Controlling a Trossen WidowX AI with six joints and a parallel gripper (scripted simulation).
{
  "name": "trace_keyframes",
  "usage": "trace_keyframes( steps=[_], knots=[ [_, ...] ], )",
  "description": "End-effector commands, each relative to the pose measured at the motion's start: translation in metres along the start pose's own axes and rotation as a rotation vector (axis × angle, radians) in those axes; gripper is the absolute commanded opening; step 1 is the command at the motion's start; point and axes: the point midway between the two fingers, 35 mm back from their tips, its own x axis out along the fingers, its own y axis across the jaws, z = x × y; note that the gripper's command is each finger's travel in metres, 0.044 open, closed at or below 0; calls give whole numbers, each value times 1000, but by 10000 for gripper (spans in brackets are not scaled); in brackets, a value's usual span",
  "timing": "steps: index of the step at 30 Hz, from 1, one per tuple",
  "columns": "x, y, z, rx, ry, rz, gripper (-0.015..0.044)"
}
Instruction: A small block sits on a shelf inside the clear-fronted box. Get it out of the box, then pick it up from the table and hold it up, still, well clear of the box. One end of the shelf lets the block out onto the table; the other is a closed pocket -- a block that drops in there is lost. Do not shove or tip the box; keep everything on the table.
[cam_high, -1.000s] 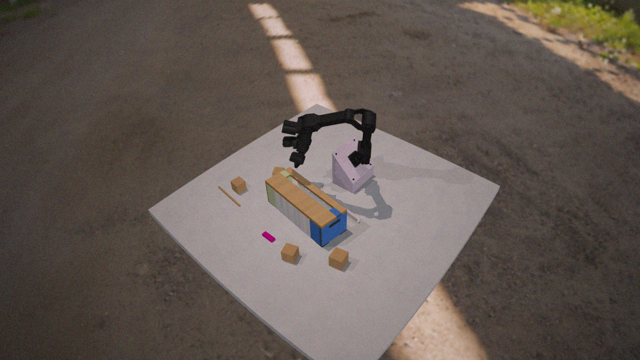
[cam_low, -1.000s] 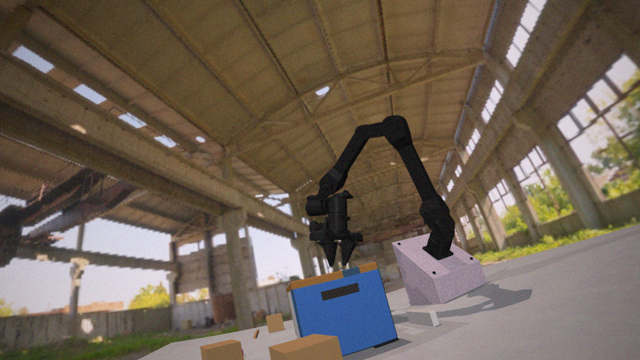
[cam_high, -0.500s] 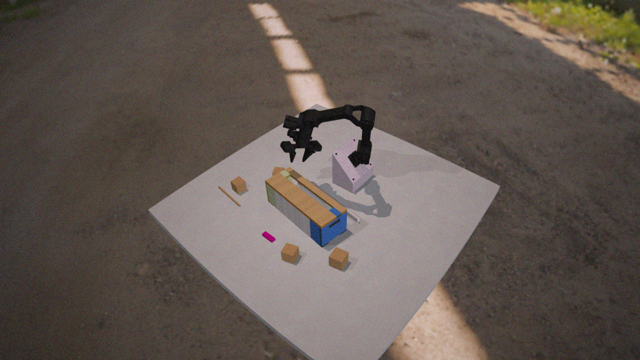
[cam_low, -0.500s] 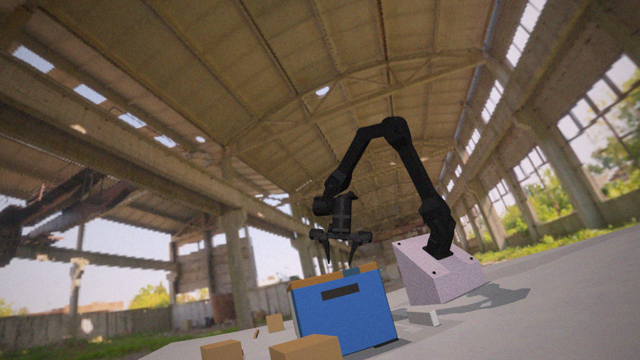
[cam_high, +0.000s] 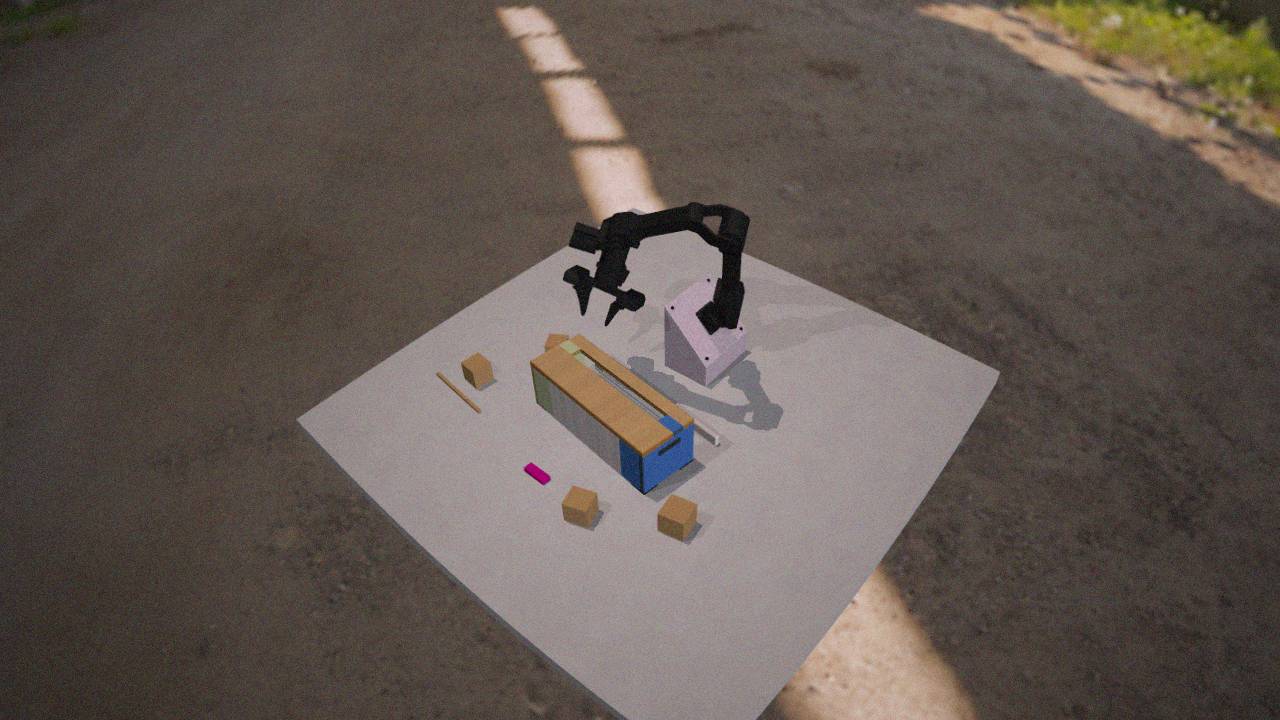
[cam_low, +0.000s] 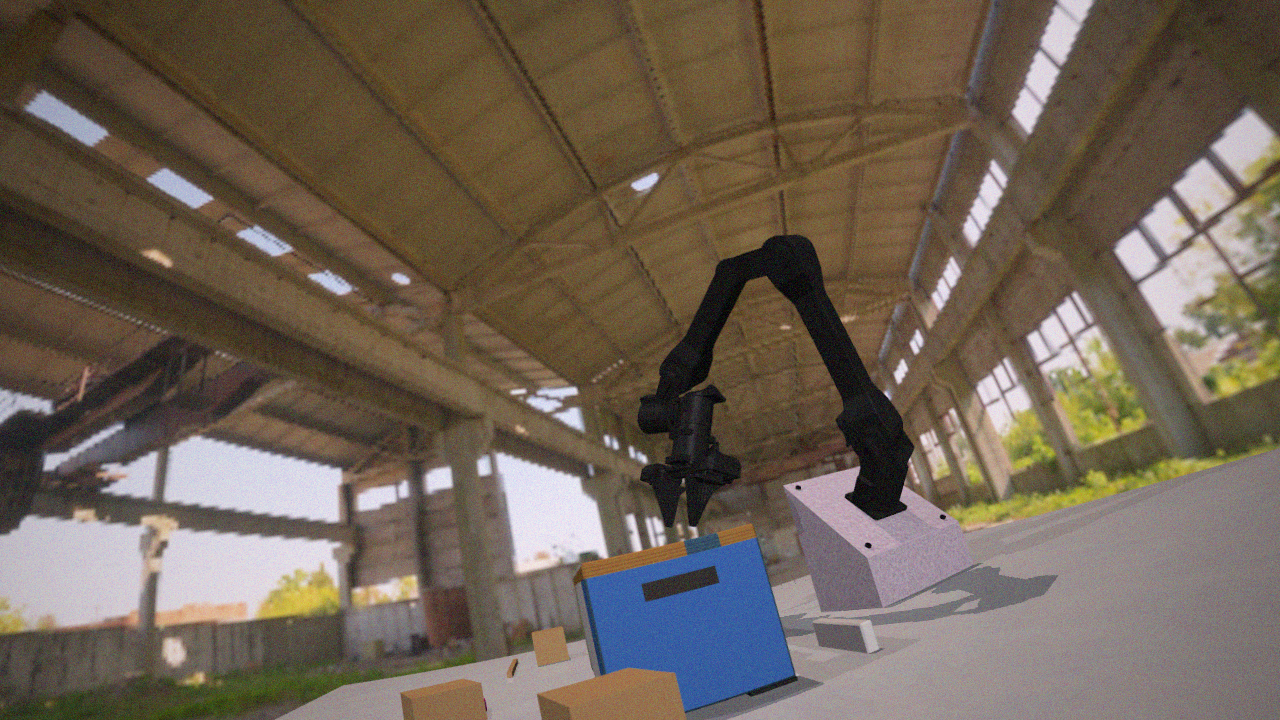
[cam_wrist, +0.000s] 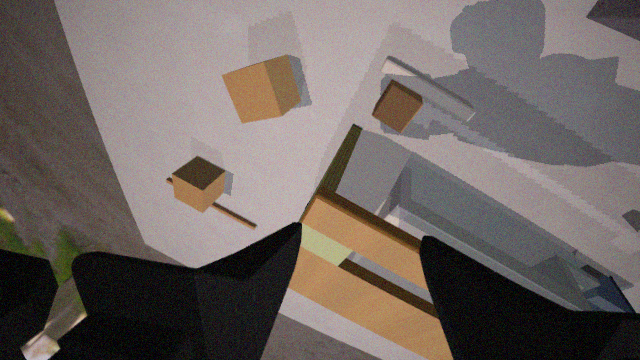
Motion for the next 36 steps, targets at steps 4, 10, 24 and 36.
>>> trace_keyframes(
  steps=[4, 10, 24, 36],
  knots=[
    [4, -1, 8, 423, 45, -36, 285],
    [4, -1, 8, 423, 45, -36, 285],
    [91, -23, 38, 423, 47, -38, 285],
    [106, -24, 42, 418, 44, -38, 285]
  ],
)
